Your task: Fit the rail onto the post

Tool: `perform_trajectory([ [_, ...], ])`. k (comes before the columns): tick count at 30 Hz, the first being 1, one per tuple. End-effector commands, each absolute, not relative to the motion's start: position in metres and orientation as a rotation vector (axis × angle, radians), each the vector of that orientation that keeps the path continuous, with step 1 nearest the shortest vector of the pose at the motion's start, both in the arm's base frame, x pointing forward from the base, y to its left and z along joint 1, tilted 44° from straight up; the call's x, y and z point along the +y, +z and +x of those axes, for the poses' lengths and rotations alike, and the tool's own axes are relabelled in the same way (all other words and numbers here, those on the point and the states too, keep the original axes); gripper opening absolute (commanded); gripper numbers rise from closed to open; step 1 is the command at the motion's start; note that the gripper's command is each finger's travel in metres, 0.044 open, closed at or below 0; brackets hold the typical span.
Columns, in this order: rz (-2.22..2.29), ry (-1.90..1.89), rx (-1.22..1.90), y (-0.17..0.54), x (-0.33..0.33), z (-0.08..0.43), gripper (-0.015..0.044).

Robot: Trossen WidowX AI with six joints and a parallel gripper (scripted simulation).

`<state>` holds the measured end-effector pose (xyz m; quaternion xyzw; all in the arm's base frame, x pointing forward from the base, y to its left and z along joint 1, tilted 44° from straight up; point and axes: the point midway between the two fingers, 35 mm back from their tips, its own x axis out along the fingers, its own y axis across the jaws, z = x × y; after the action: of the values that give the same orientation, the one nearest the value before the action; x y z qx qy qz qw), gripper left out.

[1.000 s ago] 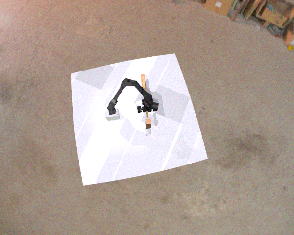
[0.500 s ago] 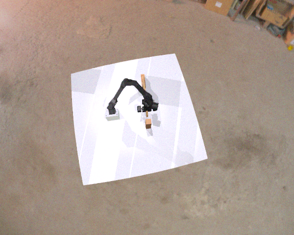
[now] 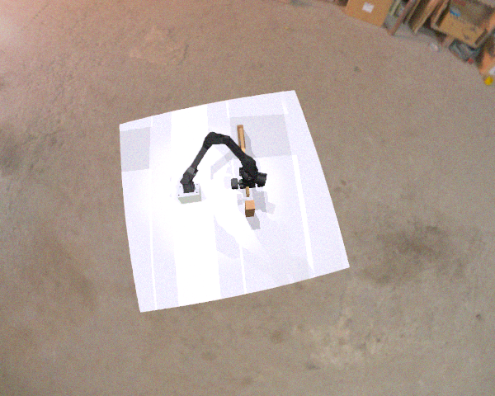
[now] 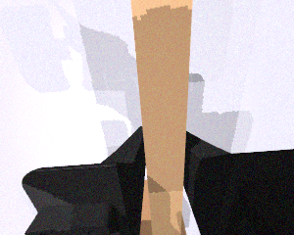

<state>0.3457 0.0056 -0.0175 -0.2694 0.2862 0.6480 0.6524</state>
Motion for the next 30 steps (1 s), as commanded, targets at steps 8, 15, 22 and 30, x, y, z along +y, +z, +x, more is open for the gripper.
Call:
perform_trajectory([
  [8,-0.609,1.465,0.647,-0.0187,0.003,0.3465,0.0],
  [15,-0.609,1.465,0.648,-0.0201,0.0011,0.3465,0.0],
  [22,-0.61,1.465,0.648,-0.0211,-0.0009,0.3466,0.0],
  [30,-0.61,1.465,0.648,-0.0216,-0.0034,0.3468,0.0],
])
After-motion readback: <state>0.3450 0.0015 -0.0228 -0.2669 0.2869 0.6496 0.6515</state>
